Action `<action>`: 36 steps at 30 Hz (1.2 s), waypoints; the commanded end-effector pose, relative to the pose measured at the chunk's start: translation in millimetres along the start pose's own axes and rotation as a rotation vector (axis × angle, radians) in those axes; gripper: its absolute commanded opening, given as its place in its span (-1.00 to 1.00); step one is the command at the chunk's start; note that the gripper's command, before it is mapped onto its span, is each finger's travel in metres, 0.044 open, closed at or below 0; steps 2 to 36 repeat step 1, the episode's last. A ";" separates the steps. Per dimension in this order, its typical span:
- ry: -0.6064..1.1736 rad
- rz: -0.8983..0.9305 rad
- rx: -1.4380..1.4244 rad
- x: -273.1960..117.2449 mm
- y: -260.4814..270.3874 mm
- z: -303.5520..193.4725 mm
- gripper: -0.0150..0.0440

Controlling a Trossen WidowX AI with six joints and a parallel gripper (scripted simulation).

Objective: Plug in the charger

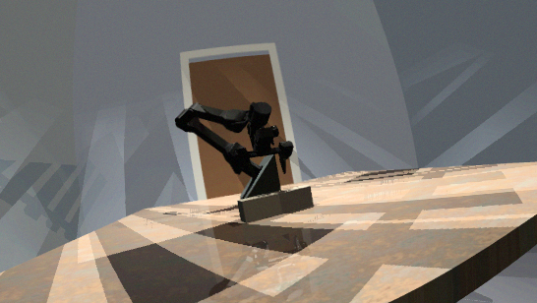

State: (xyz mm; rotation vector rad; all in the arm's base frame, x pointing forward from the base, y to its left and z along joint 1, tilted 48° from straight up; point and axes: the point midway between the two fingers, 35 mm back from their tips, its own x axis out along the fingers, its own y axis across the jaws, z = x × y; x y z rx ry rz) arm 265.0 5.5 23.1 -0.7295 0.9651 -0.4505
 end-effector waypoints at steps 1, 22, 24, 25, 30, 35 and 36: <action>-0.002 -0.003 -0.002 0.0 -0.3 0.3 1.00; -0.002 -0.003 -0.002 0.0 -0.3 0.3 1.00; -0.002 -0.003 -0.002 0.0 -0.3 0.3 1.00; -0.002 -0.003 -0.002 0.0 -0.3 0.3 1.00; -0.002 -0.003 -0.002 0.0 -0.3 0.3 1.00; -0.002 -0.003 -0.002 0.0 -0.3 0.3 1.00; -0.002 -0.003 -0.002 0.0 -0.3 0.3 1.00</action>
